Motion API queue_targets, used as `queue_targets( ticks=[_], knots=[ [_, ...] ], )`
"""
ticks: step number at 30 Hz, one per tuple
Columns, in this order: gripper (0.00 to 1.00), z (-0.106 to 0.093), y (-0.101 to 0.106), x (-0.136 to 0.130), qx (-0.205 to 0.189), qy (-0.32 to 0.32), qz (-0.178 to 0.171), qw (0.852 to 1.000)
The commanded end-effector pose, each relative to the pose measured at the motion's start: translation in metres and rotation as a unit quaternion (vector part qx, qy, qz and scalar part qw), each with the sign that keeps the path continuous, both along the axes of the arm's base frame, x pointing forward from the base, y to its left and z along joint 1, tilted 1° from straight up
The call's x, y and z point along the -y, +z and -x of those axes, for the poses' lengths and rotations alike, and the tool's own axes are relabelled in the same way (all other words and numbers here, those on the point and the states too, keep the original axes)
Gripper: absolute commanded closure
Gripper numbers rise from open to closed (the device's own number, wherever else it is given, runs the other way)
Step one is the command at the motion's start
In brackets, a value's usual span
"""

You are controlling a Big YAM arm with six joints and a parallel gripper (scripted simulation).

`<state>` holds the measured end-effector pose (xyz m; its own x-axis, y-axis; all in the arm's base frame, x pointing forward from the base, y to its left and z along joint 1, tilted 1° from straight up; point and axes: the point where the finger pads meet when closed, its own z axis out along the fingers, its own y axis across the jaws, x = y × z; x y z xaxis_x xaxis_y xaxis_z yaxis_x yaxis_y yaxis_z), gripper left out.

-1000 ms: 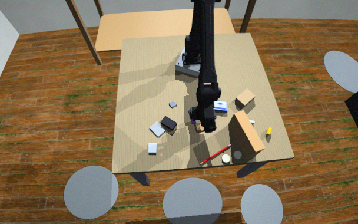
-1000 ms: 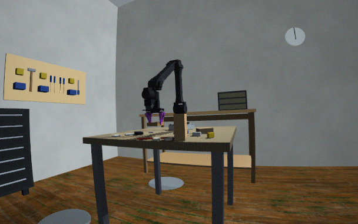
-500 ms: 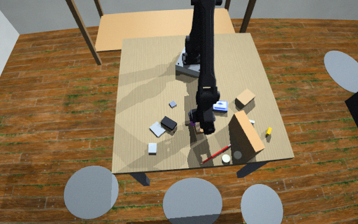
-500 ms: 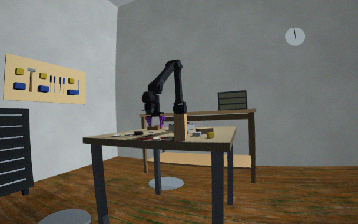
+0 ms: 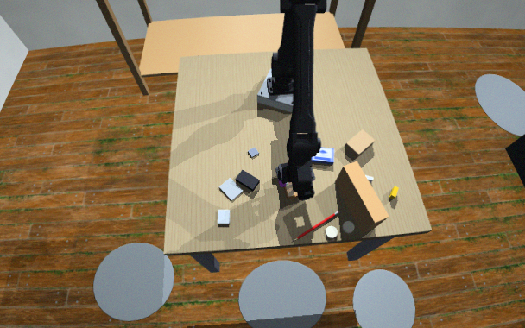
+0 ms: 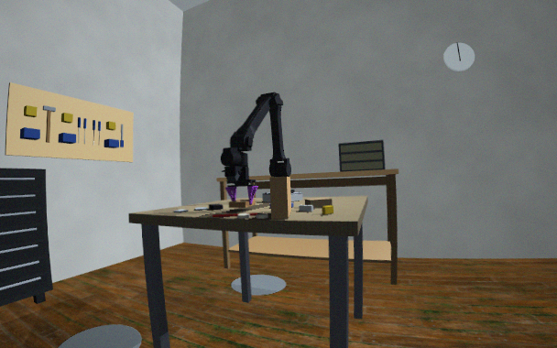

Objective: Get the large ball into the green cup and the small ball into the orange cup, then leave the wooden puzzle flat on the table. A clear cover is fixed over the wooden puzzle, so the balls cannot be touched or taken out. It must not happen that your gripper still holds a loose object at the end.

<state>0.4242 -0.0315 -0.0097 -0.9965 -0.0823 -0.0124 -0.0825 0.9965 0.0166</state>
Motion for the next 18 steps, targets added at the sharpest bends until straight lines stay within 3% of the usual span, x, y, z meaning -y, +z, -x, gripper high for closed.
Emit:
queue_targets(
  ticks=[1,18],
  knots=[
    [0.31,-0.008,-0.002,-0.004,0.009,0.002,0.000,1.000],
    [0.31,-0.004,-0.015,-0.004,0.002,0.001,-0.001,1.000]
  ],
)
